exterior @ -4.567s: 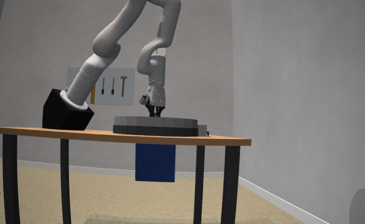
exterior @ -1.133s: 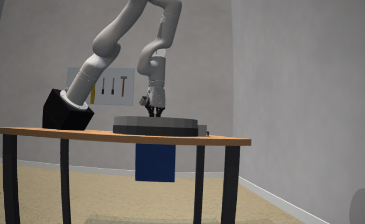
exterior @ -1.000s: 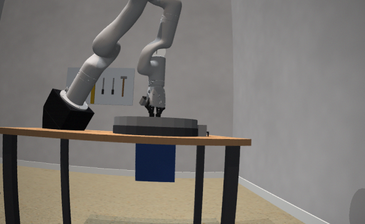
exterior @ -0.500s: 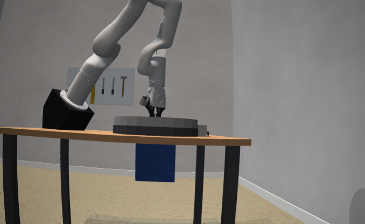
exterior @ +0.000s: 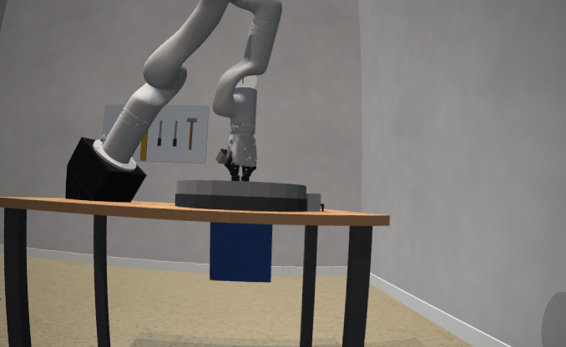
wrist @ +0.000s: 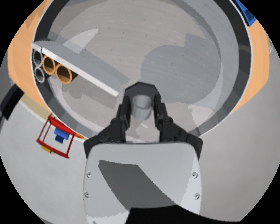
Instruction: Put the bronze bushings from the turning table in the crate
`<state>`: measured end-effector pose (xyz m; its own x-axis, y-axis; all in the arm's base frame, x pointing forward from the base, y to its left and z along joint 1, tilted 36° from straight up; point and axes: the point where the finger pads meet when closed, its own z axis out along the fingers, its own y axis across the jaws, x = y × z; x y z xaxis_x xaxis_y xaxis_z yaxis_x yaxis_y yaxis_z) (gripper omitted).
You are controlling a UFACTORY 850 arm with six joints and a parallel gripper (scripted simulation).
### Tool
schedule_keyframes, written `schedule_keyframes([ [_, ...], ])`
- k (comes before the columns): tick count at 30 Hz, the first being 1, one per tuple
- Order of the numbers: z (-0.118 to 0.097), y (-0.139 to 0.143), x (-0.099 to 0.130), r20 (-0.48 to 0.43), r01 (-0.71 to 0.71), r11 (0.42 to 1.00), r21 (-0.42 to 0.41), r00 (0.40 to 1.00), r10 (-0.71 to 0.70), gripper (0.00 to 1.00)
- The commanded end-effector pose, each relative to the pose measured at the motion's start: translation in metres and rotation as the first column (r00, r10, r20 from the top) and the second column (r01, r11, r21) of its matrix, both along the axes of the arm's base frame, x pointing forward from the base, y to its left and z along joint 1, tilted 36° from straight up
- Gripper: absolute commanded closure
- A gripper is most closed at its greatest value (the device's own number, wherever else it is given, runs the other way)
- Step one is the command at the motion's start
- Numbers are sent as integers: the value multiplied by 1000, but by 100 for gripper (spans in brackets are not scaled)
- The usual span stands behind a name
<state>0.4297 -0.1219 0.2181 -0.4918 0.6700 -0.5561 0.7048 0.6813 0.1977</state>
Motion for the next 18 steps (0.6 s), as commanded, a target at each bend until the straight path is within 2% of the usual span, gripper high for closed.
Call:
schedule_keyframes([
  [1, 0, 0, 0, 1, 0, 1000, 0, 1000, 0, 59],
  [11, 1, 0, 0, 1, 0, 1000, 0, 1000, 0, 59],
  [18, 9, 3, -5, 1, 0, 1000, 0, 1000, 0, 59],
])
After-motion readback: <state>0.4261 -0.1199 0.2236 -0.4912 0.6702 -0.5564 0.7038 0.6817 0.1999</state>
